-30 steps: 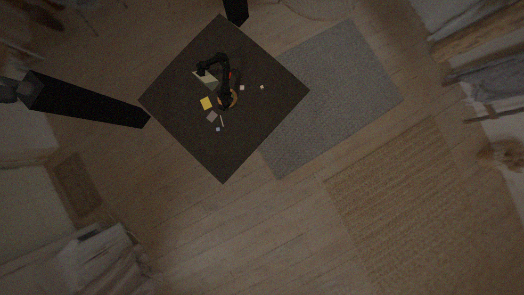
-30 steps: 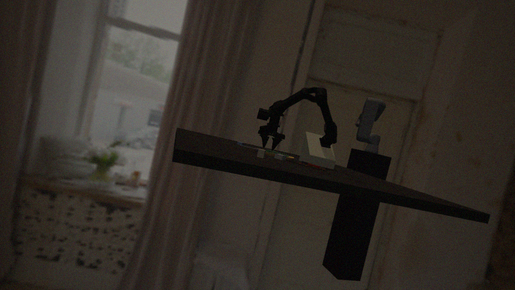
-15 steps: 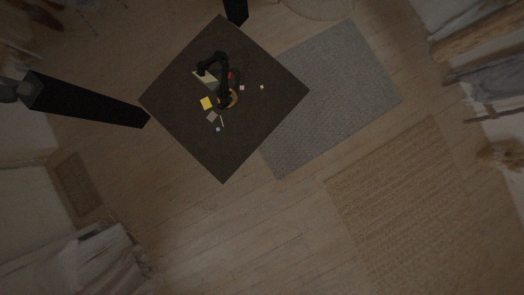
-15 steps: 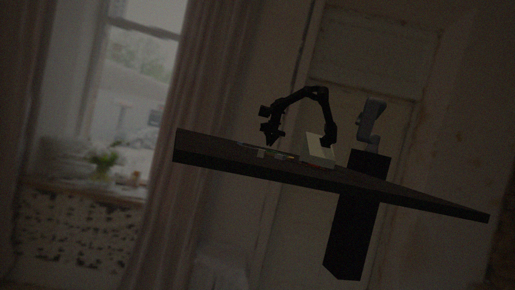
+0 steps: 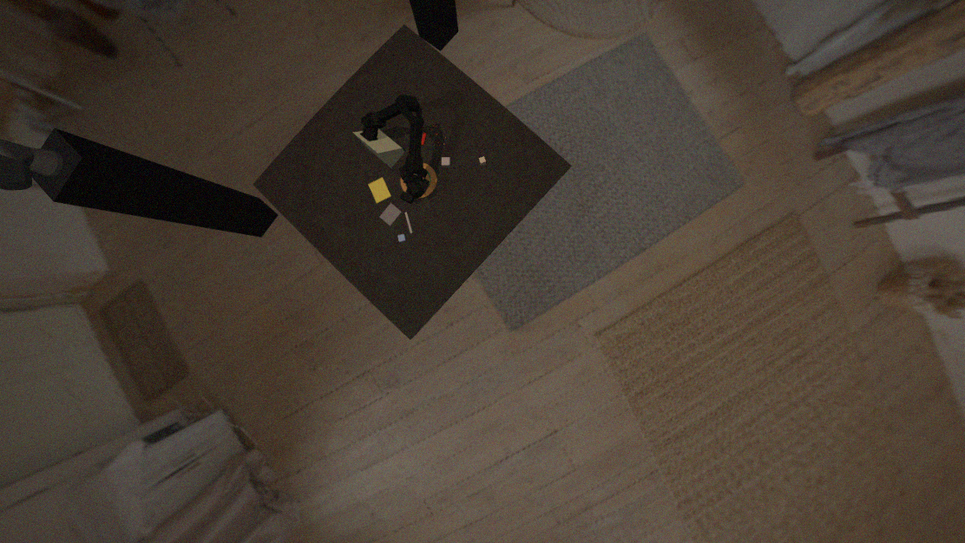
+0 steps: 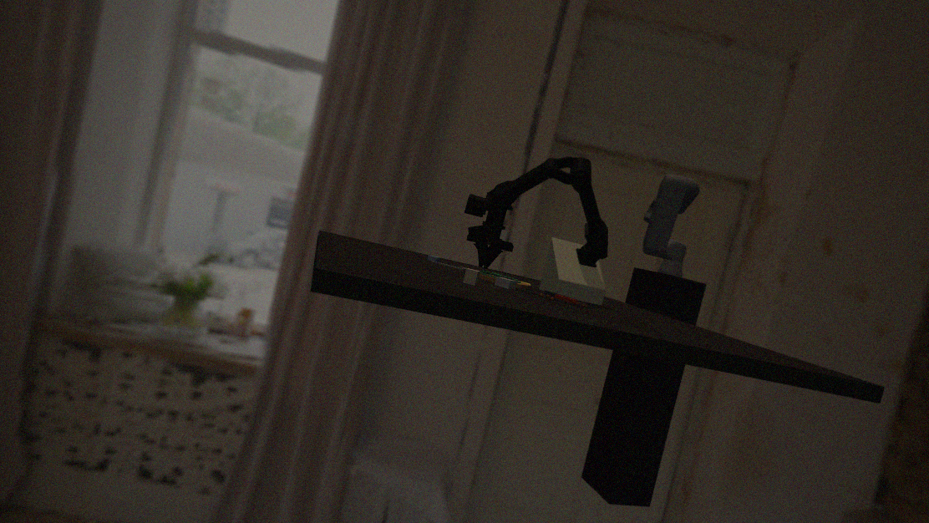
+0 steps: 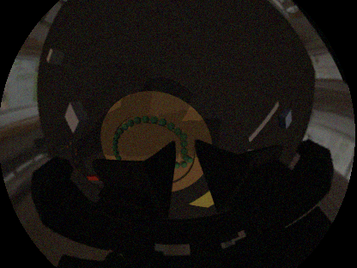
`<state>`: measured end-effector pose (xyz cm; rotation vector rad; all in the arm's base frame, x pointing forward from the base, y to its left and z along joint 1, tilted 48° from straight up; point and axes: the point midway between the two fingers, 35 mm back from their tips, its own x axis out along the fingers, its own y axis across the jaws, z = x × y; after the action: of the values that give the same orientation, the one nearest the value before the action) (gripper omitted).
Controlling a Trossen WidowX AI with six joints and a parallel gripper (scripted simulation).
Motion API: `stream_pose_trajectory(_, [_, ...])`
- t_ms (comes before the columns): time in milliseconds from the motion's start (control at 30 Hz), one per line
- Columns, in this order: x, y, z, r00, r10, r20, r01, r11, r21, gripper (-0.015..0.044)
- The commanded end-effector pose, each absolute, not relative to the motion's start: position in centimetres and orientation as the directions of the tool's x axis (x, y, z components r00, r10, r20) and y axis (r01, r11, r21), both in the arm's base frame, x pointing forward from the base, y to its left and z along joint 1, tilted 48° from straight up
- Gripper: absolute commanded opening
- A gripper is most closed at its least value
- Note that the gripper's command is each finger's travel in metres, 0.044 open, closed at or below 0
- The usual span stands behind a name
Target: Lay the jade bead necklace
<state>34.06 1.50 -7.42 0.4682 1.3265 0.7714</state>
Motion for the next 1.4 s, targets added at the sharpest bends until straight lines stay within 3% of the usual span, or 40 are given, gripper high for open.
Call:
stream_pose_trajectory(0, [33.62, 2.13, -8.13, 0.044, 0.736, -0.676, -0.214, 0.668, 0.713, 0.0120])
stream_pose_trajectory(367, [33.56, 2.56, -8.50, 0.043, 0.737, -0.675, -0.212, 0.667, 0.714, 0.0120])
stream_pose_trajectory(533, [33.77, 2.43, -8.32, 0.046, 0.733, -0.679, -0.223, 0.670, 0.708, 0.0000])
stream_pose_trajectory(1367, [33.77, 2.43, -8.32, 0.046, 0.733, -0.679, -0.223, 0.670, 0.708, 0.0000])
